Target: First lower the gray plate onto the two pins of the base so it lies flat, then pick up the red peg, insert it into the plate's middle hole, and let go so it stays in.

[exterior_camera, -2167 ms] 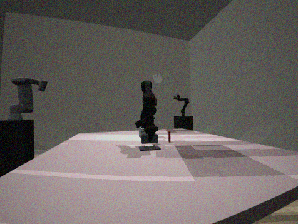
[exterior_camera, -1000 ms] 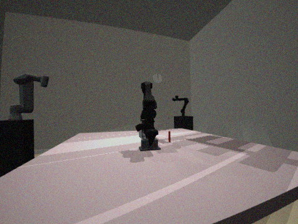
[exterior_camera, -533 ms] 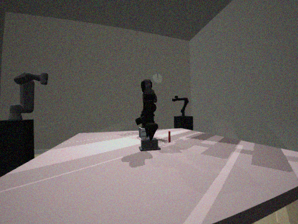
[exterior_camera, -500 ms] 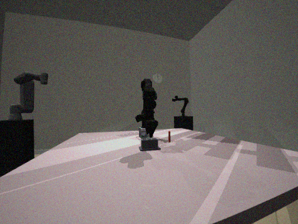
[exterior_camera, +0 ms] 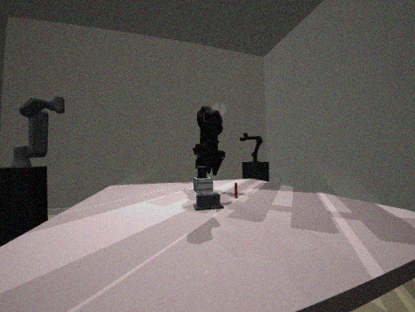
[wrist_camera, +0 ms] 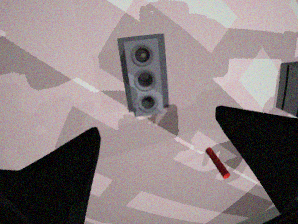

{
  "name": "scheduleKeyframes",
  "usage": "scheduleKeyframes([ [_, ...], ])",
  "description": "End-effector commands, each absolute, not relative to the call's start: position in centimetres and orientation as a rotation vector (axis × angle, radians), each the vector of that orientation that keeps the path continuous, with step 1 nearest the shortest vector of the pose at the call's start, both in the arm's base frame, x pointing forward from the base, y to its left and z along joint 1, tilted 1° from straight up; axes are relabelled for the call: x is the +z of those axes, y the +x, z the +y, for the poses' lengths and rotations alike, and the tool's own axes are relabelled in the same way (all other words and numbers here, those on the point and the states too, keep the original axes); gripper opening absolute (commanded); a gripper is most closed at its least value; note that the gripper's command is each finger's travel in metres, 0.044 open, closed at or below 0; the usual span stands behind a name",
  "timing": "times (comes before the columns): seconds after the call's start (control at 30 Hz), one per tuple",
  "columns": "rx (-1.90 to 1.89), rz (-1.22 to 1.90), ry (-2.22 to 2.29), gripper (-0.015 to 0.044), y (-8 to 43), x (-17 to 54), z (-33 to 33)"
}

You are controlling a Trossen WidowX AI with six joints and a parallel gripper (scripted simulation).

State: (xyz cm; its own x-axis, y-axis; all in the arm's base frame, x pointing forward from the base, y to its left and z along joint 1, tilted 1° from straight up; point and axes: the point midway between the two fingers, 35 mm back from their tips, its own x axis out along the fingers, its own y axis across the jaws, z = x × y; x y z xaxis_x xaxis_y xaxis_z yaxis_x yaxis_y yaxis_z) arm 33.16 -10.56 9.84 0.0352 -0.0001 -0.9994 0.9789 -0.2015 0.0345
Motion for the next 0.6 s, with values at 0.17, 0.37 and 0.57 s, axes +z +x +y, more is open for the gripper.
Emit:
scheduleKeyframes([
  [0.17,-1.073,1.260,1.128,0.0440,29.4,10.1,3.0],
  [0.37,-0.937,1.337,0.992,0.0440,25.1,9.8,8.0],
  [0.57,-0.937,1.337,0.992,0.0440,25.2,7.5,8.1],
])
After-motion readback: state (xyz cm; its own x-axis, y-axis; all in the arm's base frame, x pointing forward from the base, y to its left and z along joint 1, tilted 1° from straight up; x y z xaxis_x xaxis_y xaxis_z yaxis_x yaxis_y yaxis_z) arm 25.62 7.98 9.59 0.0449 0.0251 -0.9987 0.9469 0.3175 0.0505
